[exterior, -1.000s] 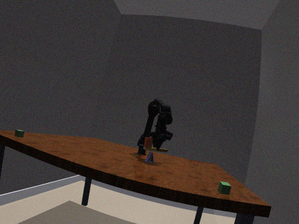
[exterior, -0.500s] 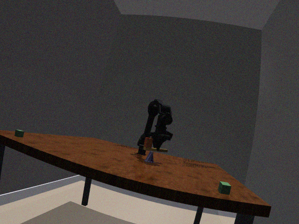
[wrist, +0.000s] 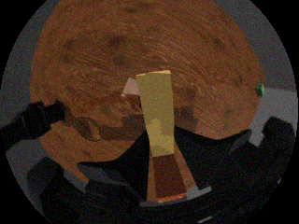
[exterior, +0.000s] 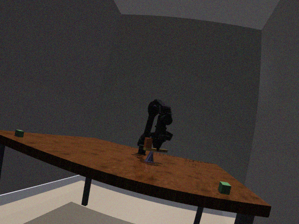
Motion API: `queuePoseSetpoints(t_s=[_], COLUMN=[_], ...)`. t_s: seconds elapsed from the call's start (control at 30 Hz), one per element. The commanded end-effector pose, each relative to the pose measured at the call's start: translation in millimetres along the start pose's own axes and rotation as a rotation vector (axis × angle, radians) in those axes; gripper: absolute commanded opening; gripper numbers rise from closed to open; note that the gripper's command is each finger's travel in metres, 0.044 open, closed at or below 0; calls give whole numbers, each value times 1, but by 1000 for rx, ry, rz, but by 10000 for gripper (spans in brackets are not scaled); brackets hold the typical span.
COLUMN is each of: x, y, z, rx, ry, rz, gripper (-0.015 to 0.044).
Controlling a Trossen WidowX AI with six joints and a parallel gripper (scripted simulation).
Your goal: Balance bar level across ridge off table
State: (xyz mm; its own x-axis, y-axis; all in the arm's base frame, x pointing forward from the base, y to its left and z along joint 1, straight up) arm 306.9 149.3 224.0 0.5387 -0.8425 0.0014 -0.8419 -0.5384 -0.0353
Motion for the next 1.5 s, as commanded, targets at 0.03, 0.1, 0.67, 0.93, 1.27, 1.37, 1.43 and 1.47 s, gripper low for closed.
queuePoseSetpoints(t_s=[0.03, 0.1, 0.67, 0.93, 1.27, 1.37, 1.43, 1.47], x=[0, 0, 0, 0, 0, 0, 0, 0], y=[0, 0, 0, 0, 0, 0, 0, 0], z=[1, 1, 2, 3, 4, 4, 4, 4], rx=[2, 2, 2, 2, 2, 2, 2, 2], ry=[3, 3, 3, 3, 3, 3, 3, 3], rz=[1, 1, 1, 1, 1, 1, 1, 1], gripper=[0, 0, 0, 0, 0, 0, 0, 0])
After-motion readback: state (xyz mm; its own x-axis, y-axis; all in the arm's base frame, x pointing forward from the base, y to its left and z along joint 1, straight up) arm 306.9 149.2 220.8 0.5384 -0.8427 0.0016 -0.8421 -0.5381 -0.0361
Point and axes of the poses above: the point midway between the two fingers, 35 mm back from their tips, its own z axis out along the fingers, its own y axis across the jaws, x = y × z, the point moved 10 cm from there along -z, back along the fingers, and after that the axes turned 4 degrees about z, right-handed, at the moved point
